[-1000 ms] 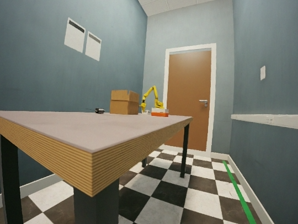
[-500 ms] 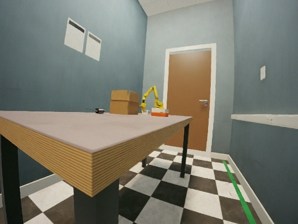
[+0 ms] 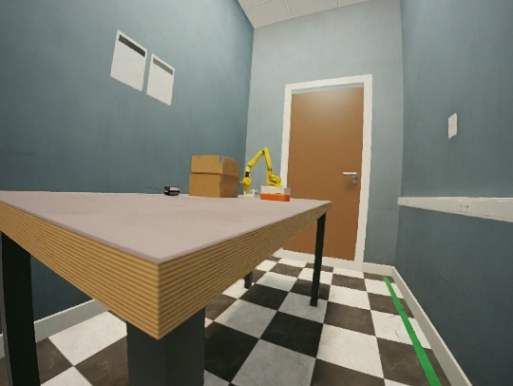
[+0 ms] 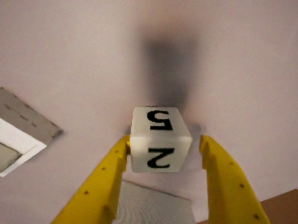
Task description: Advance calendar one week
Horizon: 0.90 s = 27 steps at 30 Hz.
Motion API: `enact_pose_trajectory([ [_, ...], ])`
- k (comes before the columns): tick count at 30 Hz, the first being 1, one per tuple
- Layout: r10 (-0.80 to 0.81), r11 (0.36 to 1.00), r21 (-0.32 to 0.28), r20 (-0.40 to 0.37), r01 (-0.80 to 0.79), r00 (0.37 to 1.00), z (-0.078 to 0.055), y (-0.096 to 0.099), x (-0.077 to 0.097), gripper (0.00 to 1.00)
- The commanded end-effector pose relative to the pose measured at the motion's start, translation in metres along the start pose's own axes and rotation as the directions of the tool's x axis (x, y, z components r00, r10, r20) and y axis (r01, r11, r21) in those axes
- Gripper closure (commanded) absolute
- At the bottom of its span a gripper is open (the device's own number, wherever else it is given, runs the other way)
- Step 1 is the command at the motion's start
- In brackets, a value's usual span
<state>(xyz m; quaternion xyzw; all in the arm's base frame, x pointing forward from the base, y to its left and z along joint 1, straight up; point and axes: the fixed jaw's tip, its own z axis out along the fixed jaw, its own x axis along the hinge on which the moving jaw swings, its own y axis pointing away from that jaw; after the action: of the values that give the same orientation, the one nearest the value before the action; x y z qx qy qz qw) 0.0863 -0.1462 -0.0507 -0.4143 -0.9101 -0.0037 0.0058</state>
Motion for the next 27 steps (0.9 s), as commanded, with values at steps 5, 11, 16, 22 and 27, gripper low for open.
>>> enact_pose_trajectory([
  [5, 0.004, 1.0, -0.007, -0.025, -0.004, 1.0, 0.004, 0.003, 0.006, 0.65],
  [11, 0.004, 1.0, -0.007, -0.025, -0.004, 1.0, 0.004, 0.003, 0.006, 0.64],
  [16, 0.004, 1.0, -0.007, -0.025, -0.004, 1.0, 0.004, 0.003, 0.005, 0.64],
  [22, 0.004, 1.0, -0.007, -0.025, -0.004, 1.0, -0.005, 0.002, 0.004, 0.64],
  [27, 0.004, 1.0, -0.007, -0.025, -0.004, 1.0, -0.021, 0.002, 0.002, 0.64],
])
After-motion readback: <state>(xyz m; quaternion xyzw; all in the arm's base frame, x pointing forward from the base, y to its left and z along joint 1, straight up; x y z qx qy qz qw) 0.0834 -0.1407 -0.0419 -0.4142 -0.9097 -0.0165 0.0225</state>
